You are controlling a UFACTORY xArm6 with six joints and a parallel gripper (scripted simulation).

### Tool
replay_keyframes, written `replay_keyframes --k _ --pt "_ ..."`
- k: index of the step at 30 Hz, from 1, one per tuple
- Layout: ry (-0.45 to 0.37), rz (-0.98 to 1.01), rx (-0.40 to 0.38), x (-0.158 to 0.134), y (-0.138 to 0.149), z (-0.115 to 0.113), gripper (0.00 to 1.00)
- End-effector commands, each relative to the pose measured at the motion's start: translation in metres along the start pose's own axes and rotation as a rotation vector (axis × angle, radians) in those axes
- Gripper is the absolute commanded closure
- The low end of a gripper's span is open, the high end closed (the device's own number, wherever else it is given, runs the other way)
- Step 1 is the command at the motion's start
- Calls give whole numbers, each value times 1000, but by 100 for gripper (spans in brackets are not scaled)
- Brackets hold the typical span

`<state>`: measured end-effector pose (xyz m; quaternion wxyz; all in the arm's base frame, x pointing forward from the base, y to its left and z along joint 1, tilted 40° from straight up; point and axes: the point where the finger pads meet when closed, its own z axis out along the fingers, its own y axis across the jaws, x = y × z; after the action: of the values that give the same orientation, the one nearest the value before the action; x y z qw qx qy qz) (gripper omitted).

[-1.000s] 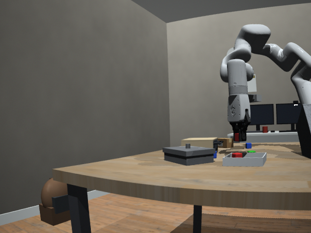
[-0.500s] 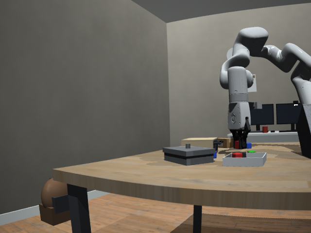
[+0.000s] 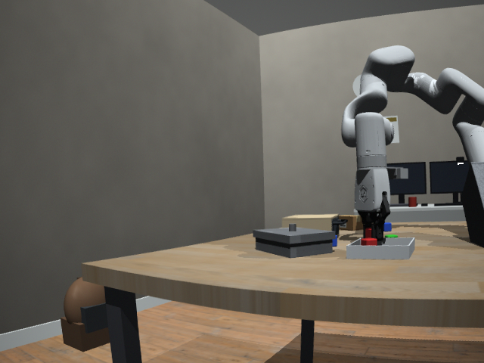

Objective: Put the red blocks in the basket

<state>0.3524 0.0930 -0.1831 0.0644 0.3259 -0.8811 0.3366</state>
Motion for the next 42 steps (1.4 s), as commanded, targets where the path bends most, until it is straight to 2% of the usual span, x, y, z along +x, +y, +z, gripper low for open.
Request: replay_keyframes --k 1,19,42 --pt "-4 1 0 -2 0 3 100" --pt "-4 1 0 -2 0 15 100" --pt "-4 1 0 -2 0 16 100"
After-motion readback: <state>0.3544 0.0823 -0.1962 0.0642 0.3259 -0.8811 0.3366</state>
